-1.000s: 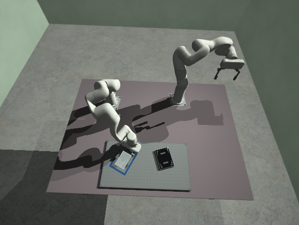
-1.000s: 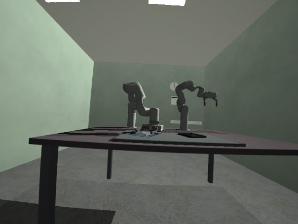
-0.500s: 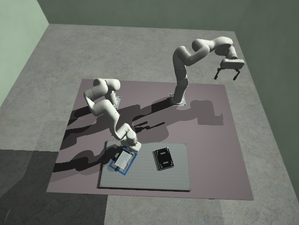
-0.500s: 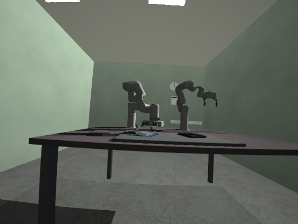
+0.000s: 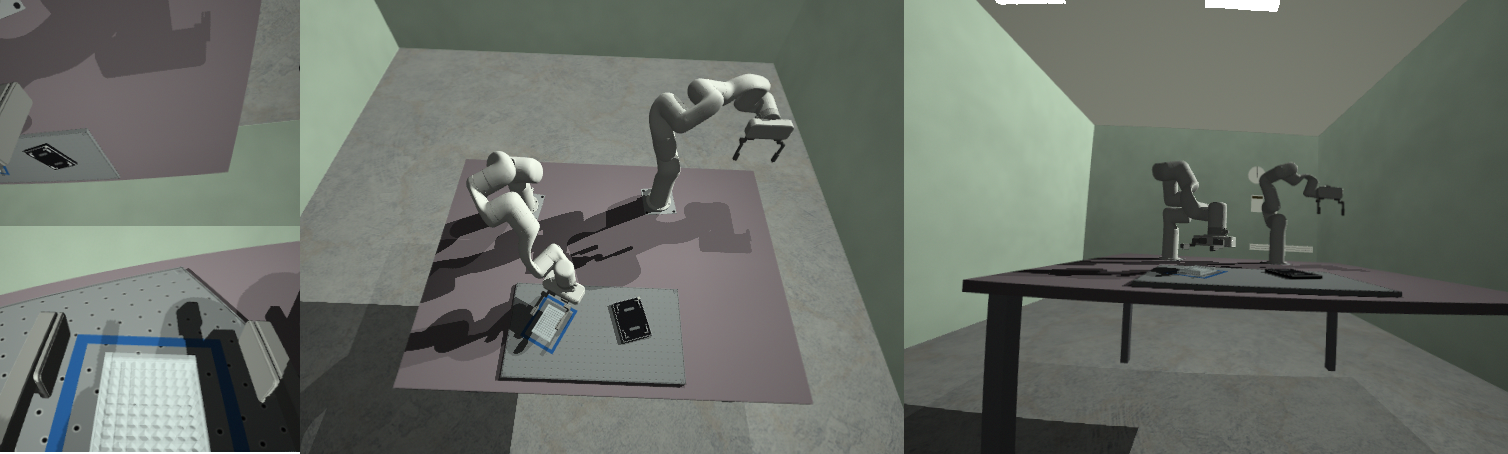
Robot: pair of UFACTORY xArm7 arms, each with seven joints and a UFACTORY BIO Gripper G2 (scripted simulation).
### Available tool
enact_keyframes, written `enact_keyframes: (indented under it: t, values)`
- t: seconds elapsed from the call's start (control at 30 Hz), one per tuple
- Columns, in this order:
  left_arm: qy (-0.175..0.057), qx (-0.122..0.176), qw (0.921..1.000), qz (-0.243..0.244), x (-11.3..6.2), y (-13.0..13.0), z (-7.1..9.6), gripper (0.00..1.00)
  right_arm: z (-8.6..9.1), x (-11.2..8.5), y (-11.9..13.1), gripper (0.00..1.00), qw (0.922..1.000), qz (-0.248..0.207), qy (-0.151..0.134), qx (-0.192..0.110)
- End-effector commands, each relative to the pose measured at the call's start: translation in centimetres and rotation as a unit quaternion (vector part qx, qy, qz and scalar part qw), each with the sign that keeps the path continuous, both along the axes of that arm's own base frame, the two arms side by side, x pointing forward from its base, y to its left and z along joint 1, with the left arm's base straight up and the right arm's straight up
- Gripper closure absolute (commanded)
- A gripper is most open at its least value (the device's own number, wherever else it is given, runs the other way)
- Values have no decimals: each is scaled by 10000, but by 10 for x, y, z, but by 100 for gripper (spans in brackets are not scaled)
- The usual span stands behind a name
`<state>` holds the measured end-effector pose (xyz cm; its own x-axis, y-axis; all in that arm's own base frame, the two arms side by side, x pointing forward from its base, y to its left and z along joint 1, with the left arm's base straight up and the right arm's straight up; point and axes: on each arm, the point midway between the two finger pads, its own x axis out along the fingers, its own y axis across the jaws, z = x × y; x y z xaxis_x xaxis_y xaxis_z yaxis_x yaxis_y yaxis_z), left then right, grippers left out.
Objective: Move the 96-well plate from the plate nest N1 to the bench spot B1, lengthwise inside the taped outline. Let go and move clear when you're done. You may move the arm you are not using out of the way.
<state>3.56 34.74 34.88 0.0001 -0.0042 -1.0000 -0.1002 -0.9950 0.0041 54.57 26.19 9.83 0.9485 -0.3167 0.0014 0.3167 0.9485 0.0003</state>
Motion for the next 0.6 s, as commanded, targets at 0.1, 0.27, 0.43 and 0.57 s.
enact_keyframes:
  t: [0.1,0.27,0.43,0.57]
  values:
    - [2,18,10000,0,0,0,1,0,14,1,1,63,10000,1,-10,11]
    - [2,18,10000,0,0,0,1,0,14,1,1,63,10000,1,-10,11]
    - [2,18,10000,0,0,0,1,0,14,1,1,63,10000,1,-10,11]
    - [2,18,10000,0,0,0,1,0,14,1,1,63,10000,1,-10,11]
